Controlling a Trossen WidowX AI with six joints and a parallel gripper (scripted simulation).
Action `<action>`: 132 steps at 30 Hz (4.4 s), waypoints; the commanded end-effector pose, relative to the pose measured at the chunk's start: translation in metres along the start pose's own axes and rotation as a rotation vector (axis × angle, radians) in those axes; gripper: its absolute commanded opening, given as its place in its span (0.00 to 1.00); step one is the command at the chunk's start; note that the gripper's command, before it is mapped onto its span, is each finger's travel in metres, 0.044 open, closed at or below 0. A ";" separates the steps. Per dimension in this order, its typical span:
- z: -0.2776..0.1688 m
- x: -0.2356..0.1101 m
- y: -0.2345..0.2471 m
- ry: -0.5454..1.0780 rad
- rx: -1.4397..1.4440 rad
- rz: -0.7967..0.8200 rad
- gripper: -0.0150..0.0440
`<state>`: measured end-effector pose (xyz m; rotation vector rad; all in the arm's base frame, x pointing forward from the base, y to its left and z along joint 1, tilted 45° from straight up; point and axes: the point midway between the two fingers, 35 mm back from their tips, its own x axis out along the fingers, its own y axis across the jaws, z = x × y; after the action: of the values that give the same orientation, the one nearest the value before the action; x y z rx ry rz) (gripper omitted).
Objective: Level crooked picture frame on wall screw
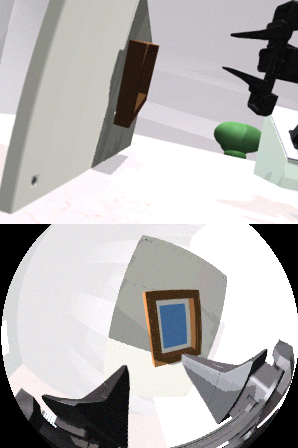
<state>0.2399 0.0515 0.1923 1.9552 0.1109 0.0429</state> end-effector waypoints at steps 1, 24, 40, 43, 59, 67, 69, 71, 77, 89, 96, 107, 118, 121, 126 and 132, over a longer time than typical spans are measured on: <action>0.002 0.016 -0.023 -0.001 0.002 0.022 0.69; -0.003 0.050 -0.018 0.001 0.002 0.027 0.69; 0.002 0.097 -0.024 0.002 0.002 0.029 0.69; 0.002 0.097 -0.024 0.002 0.002 0.029 0.69; 0.001 0.105 -0.023 0.002 0.002 0.029 0.69; 0.001 0.118 -0.022 0.003 0.002 0.030 0.69; 0.001 0.122 -0.022 0.003 0.002 0.030 0.69; 0.001 0.125 -0.022 0.003 0.002 0.030 0.69; 0.001 0.135 -0.022 0.003 0.002 0.031 0.69; 0.001 0.137 -0.022 0.003 0.002 0.031 0.69; 0.001 0.137 -0.022 0.003 0.002 0.031 0.69; 0.001 0.137 -0.022 0.003 0.002 0.031 0.69; 0.001 0.137 -0.022 0.003 0.002 0.031 0.69; 0.001 0.137 -0.022 0.003 0.002 0.031 0.69; 0.001 0.137 -0.022 0.003 0.002 0.031 0.47; 0.001 0.137 -0.022 0.003 0.002 0.031 0.34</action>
<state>0.3751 0.0715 0.1693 1.9641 0.0764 0.0652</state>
